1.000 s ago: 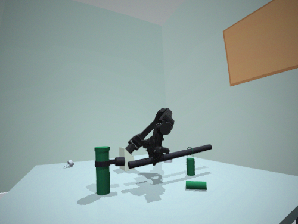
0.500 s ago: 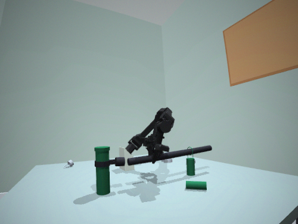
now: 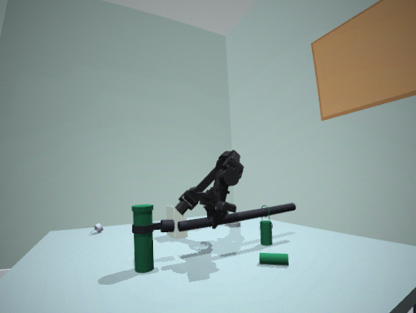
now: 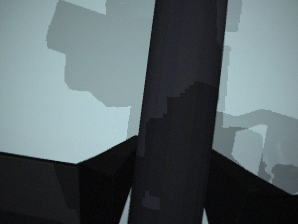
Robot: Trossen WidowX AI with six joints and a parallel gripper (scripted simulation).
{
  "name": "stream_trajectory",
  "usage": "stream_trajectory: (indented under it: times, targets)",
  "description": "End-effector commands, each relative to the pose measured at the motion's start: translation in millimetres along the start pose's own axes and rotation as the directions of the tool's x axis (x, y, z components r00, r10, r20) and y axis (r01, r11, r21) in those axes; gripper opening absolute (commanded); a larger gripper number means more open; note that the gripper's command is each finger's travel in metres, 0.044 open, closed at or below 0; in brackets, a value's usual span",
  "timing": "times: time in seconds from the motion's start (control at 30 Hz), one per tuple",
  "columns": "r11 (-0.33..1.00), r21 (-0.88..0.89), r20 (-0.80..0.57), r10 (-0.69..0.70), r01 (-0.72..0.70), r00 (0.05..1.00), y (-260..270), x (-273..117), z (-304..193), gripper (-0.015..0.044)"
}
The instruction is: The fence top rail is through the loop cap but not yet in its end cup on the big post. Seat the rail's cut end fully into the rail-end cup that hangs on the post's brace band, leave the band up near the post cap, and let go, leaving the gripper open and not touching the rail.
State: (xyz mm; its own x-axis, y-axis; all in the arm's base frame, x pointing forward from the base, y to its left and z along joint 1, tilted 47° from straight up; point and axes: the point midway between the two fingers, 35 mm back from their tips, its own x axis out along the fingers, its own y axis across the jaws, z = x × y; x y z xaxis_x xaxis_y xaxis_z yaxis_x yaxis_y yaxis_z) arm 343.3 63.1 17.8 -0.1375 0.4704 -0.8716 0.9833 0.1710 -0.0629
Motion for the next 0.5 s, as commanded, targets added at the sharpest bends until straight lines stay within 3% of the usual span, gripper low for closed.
stream_trajectory:
  times: [0.0, 0.47]
  targets:
    - [1.000, 0.001, 0.001, 0.000, 0.000, 1.000, 0.0, -0.3, 0.6, 0.0000]
    - [1.000, 0.001, 0.002, 0.000, 0.000, 1.000, 1.4, -5.8, 8.2, 0.0000]
